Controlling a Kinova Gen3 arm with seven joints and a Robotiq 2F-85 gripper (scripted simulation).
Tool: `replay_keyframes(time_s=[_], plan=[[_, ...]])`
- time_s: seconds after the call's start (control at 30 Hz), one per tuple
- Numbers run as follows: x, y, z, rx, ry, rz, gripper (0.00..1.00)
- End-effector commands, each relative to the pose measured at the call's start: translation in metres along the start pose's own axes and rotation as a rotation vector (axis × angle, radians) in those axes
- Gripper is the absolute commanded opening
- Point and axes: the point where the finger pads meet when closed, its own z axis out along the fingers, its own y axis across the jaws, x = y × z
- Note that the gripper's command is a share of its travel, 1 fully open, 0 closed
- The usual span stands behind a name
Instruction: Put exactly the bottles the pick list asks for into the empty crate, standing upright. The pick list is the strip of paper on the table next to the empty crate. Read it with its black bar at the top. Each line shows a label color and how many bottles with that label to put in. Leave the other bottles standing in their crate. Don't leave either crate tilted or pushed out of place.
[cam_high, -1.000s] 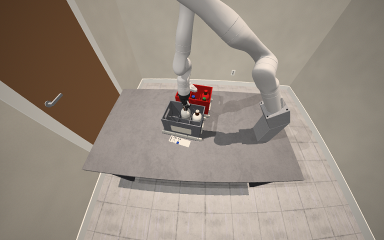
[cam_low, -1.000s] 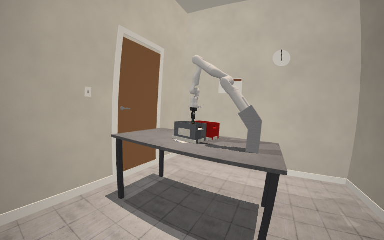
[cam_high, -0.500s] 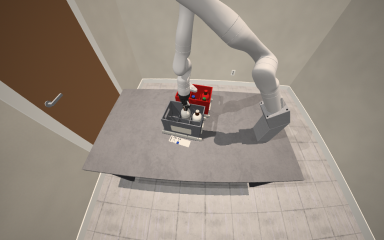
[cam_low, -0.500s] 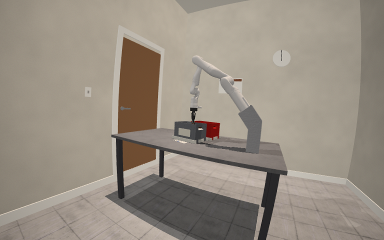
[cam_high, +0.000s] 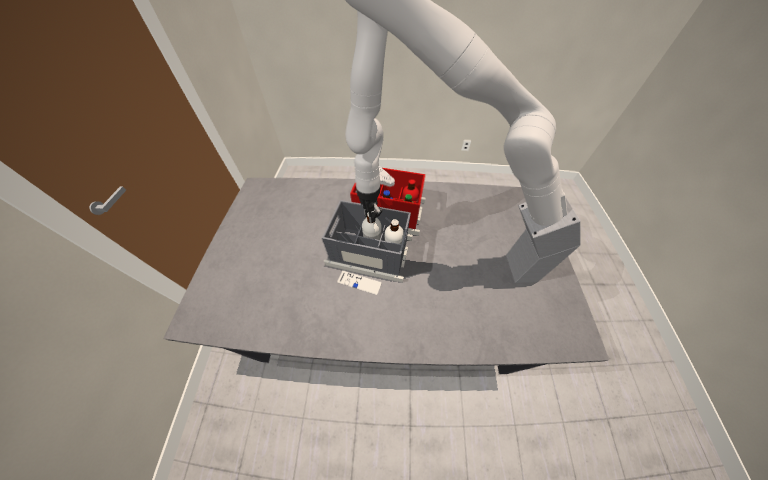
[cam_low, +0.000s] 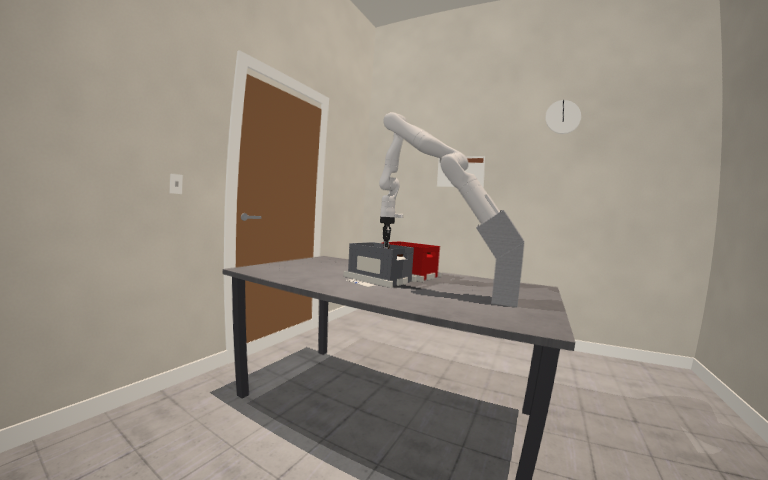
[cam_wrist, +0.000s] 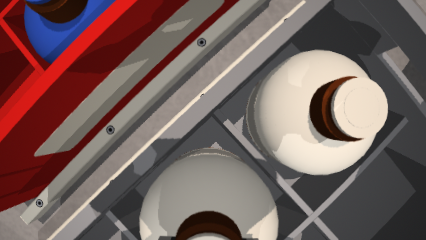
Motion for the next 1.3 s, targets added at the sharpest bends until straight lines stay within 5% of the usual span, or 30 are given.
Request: replay_keyframes(time_s=[0.0, 1.27], plan=[[0.0, -0.001, 0.001, 0.001, -0.001, 0.0, 0.1], [0.0, -0.001, 0.018, 0.001, -0.001, 0.0, 0.1]])
